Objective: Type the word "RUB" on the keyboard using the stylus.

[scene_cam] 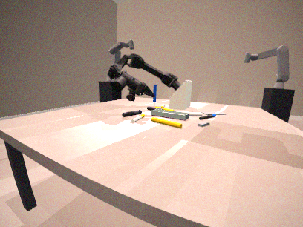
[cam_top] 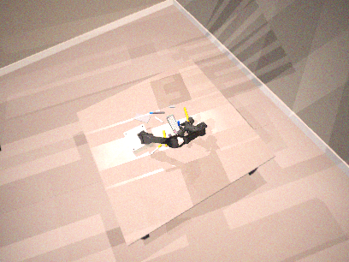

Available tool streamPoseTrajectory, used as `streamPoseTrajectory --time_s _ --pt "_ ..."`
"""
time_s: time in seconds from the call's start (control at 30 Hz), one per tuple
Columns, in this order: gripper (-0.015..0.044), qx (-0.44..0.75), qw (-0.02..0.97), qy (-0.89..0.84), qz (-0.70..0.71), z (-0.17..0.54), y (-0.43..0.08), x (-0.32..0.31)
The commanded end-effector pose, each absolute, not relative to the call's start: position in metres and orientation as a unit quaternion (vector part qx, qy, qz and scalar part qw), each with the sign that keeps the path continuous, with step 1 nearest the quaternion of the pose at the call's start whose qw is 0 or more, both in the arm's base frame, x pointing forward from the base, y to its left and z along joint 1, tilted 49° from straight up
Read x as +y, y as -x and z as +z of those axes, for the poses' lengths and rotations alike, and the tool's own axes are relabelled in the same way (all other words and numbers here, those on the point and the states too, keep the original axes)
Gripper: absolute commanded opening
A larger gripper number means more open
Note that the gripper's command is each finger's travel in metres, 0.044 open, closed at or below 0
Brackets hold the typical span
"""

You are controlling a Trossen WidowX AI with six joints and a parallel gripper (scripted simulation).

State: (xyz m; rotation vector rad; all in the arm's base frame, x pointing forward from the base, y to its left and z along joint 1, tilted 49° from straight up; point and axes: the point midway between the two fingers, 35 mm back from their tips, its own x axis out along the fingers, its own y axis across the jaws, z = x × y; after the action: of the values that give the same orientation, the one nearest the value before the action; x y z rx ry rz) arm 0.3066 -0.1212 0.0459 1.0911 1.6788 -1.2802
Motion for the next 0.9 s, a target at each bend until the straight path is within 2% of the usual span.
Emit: streamPoseTrajectory --time_s 0.0,0.03,0.1,0.67,0.87 --pt "0.0058 0.656 0.374 -0.425 -0.499 0.046 -0.307 -0.121" --pt "0.0051 0.656 0.374 -0.425 -0.499 0.046 -0.307 -0.121" --pt "0.0 0.656 0.374 -0.426 -0.499 0.042 -0.309 -0.118" --pt "0.0 0.655 0.37 -0.431 -0.498 -0.073 -0.338 -0.016" --pt "0.0 0.655 0.37 -0.431 -0.498 -0.077 -0.337 -0.011"
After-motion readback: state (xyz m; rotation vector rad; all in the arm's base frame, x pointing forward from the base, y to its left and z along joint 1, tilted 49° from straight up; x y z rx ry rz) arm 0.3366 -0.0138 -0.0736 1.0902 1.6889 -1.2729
